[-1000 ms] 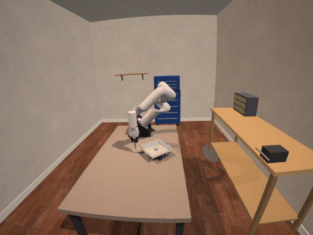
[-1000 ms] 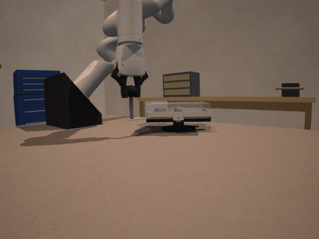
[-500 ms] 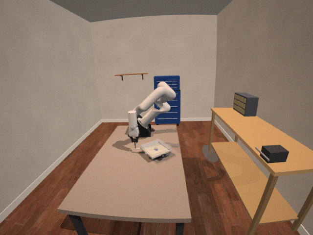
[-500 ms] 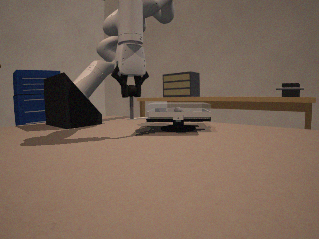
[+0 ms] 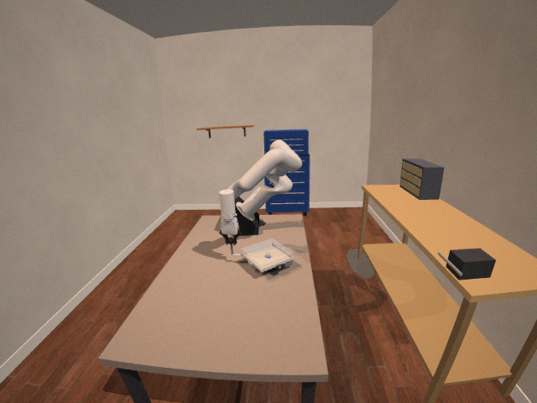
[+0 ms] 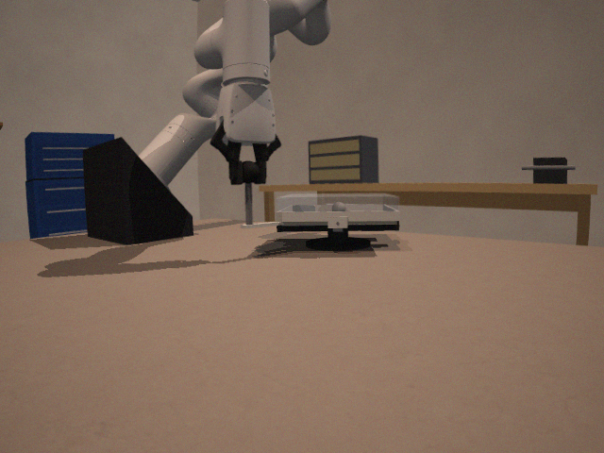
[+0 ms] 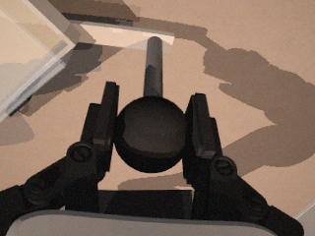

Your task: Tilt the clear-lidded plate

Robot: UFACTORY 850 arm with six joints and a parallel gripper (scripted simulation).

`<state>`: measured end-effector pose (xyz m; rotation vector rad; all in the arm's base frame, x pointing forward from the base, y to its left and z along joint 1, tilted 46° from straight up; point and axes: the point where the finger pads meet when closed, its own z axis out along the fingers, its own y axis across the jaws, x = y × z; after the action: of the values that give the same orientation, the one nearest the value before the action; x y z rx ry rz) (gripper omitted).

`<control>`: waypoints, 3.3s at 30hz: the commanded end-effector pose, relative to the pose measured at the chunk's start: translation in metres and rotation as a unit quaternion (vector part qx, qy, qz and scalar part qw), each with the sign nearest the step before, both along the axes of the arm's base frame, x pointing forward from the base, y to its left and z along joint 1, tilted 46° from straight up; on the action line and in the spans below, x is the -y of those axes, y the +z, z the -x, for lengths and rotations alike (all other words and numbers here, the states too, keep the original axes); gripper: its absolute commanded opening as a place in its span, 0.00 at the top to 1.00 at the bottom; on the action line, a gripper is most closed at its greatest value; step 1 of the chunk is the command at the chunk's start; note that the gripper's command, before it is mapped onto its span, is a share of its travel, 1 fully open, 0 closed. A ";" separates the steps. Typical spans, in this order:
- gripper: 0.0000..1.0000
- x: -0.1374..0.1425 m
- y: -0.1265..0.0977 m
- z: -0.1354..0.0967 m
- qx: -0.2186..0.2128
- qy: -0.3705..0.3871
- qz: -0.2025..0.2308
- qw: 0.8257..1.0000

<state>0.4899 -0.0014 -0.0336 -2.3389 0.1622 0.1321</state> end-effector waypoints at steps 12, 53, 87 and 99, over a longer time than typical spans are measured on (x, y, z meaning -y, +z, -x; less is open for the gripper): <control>1.00 0.000 -0.001 0.000 0.000 0.000 0.000 1.000; 1.00 0.000 0.000 -0.001 0.000 0.000 0.000 1.000; 0.39 0.000 0.000 -0.001 0.000 0.000 0.000 1.000; 0.39 0.002 0.001 -0.002 0.000 0.000 0.000 1.000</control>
<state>0.4906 -0.0015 -0.0339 -2.3375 0.1621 0.1332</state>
